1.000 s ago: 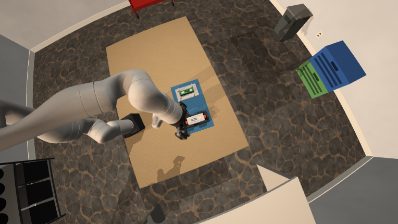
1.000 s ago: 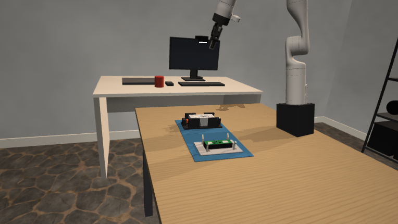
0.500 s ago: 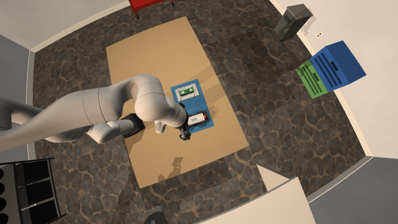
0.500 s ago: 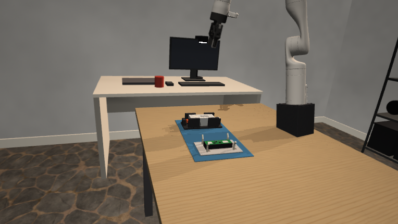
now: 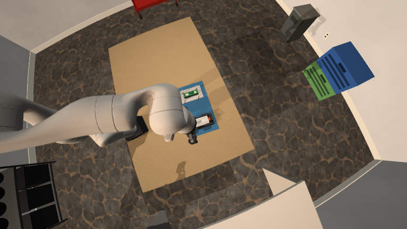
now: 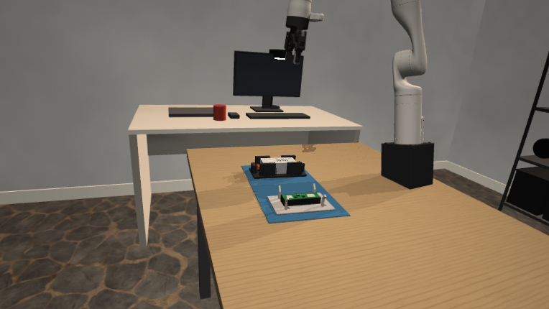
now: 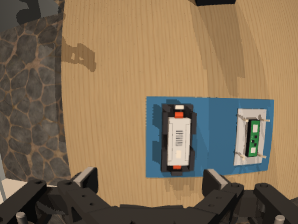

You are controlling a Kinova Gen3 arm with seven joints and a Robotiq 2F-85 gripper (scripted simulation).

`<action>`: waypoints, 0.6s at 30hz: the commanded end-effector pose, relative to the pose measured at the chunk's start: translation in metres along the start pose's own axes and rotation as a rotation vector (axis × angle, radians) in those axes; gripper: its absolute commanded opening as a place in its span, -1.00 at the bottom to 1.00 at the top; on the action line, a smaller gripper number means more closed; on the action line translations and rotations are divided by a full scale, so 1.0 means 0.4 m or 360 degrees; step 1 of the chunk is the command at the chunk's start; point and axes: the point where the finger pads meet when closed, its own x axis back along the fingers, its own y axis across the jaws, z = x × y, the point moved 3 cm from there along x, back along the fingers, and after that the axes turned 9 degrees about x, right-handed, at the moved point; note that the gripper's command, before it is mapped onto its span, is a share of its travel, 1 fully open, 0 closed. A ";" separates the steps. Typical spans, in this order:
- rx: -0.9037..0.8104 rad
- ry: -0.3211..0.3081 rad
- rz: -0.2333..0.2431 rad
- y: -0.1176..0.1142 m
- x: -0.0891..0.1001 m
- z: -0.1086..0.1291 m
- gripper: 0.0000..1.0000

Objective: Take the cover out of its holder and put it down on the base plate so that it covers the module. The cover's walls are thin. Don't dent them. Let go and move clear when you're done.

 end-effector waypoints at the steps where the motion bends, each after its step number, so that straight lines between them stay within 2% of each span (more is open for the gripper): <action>1: -0.0004 0.0054 -0.0029 -0.033 -0.009 -0.003 1.00; 2: 0.0016 0.0070 -0.0050 -0.035 -0.010 -0.004 1.00; 9: 0.0016 0.0070 -0.0050 -0.035 -0.010 -0.004 1.00; 18: 0.0016 0.0069 -0.0051 0.093 -0.054 -0.014 1.00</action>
